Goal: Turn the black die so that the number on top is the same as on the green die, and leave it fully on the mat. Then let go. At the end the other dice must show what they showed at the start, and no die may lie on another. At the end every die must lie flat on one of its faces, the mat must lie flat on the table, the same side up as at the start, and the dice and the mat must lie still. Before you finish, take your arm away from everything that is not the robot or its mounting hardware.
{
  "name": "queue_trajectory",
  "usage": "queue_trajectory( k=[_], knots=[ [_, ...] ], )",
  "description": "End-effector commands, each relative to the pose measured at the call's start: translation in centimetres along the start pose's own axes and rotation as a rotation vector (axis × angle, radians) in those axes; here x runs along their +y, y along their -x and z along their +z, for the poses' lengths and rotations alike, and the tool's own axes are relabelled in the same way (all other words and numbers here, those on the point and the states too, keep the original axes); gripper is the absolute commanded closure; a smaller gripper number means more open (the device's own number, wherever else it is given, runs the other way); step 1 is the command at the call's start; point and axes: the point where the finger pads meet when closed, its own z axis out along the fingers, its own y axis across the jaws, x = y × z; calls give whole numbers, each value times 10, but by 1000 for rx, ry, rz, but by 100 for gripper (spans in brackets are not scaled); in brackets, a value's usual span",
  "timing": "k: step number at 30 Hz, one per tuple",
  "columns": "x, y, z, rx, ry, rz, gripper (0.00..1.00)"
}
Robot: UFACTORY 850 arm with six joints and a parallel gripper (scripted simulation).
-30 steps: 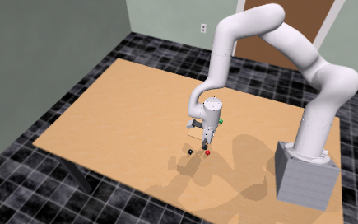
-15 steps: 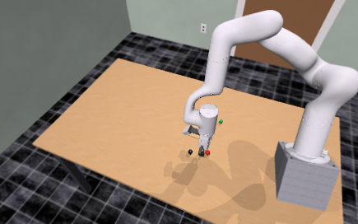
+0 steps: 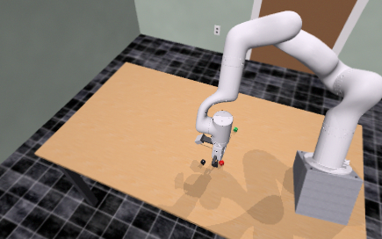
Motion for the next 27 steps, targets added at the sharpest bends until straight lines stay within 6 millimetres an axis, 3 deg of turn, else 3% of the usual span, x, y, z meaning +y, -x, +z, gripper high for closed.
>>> queue_trajectory(
  k=[1,27],
  knots=[
    [0,-1,-1,2,-1,0,0],
    [-2,-7,-1,2,-1,0,0]
  ],
)
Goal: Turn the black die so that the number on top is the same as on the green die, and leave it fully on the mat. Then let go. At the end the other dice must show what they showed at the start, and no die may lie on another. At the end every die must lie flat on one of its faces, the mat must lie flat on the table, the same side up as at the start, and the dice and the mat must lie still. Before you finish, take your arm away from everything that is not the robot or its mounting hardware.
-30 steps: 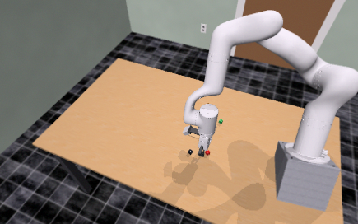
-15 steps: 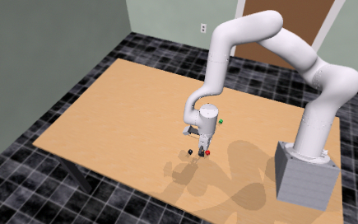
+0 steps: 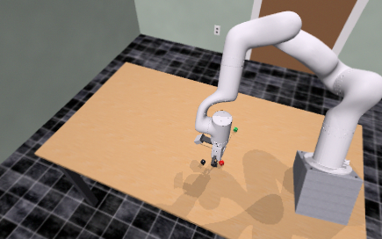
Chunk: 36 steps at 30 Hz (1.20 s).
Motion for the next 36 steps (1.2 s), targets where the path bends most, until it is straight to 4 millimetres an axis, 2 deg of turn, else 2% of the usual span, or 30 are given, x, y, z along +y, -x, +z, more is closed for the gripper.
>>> queue_trajectory(
  k=[1,11,15,36],
  knots=[
    [-3,-7,-1,1,-1,0,0],
    [-26,-70,-1,1,-1,0,0],
    [-31,-85,-1,1,-1,0,0],
    [-32,-88,-1,1,-1,0,0]
  ],
)
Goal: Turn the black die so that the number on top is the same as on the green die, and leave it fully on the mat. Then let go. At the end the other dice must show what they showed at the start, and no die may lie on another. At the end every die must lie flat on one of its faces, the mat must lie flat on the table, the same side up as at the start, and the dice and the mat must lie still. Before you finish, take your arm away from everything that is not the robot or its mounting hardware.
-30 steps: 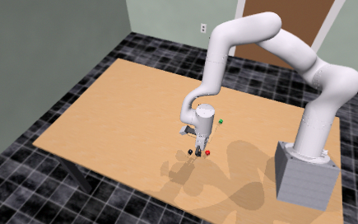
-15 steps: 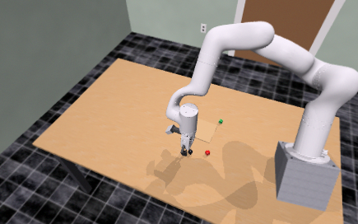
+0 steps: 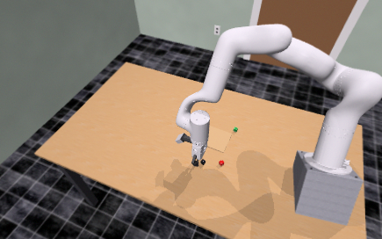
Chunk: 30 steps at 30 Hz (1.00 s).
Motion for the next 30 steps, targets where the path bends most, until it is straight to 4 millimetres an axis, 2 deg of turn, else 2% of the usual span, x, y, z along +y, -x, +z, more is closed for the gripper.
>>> queue_trajectory(
  k=[1,25,30],
  knots=[
    [0,-1,-1,2,-1,0,0],
    [0,-1,-1,2,-1,0,0],
    [0,-1,-17,2,-1,1,0]
  ],
)
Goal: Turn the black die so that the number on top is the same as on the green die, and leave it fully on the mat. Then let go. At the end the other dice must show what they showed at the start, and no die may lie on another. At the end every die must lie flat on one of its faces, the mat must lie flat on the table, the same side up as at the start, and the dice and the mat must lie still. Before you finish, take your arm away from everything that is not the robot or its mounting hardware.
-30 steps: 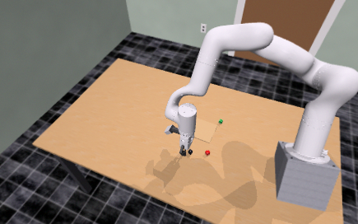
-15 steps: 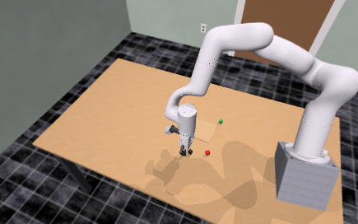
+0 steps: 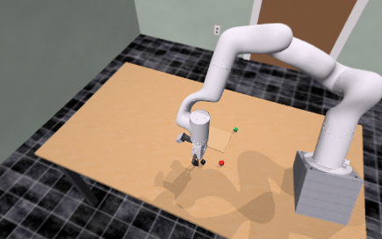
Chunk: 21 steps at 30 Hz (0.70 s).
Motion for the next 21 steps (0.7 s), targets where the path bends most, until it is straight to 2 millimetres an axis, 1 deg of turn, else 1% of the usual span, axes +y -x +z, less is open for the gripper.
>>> queue_trajectory(
  k=[1,2,3,10,13,16,21],
  knots=[
    [0,-1,-14,2,-1,1,0],
    [0,-1,-14,2,-1,1,0],
    [0,-1,-20,2,-1,1,0],
    [0,-1,-76,2,-1,1,0],
    [0,-1,-95,2,-1,1,0],
    [0,-1,-105,2,-1,1,0],
    [0,-1,-107,2,-1,1,0]
  ],
)
